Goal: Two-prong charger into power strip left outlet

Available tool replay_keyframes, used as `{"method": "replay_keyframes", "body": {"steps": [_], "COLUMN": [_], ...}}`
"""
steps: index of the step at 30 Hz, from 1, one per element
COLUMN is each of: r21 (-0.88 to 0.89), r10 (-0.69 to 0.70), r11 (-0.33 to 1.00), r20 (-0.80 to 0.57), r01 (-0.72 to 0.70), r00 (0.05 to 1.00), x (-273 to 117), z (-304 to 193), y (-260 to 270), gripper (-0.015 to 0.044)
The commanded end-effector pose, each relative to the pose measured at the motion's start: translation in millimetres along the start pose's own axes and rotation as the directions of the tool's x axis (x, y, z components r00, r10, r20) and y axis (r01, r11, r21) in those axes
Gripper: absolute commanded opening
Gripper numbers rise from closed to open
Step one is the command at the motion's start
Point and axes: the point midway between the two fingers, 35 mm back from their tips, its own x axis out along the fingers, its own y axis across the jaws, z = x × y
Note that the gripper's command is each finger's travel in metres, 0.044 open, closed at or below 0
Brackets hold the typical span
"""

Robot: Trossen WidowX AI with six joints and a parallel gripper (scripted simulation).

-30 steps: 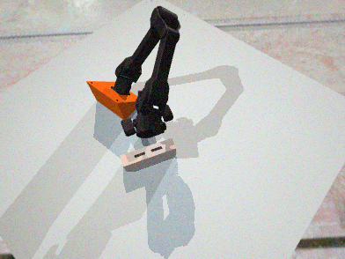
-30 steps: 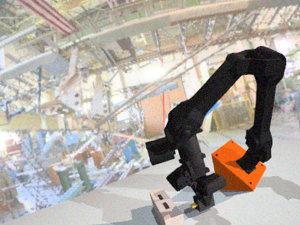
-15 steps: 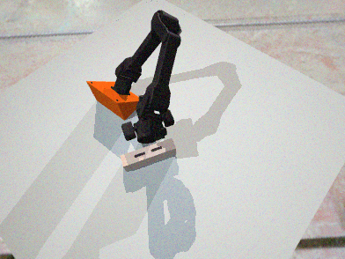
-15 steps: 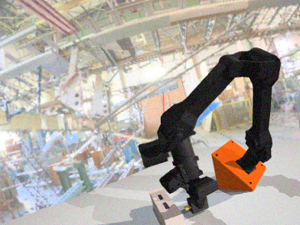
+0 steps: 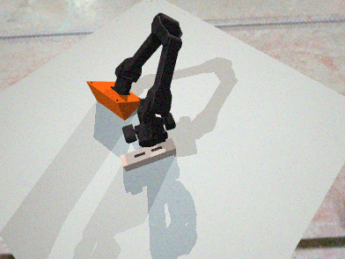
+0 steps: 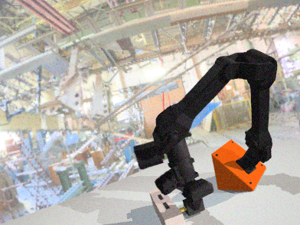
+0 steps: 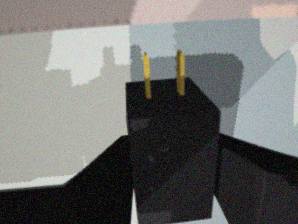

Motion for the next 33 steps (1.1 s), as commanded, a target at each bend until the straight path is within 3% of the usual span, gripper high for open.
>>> {"method": "replay_keyframes", "body": {"steps": [1,33], "r21": [0.002,0.002], "r10": [0.004,0.004], "r11": [1.000,1.000], "r20": [0.005,0.005], "r01": [-0.004,-0.004], "r00": [1.000,1.000], "x": [-1.3,-2.1], "z": [2.0,4.8], "y": [1.3,2.3], "gripper": [0.0000,0.0000]}}
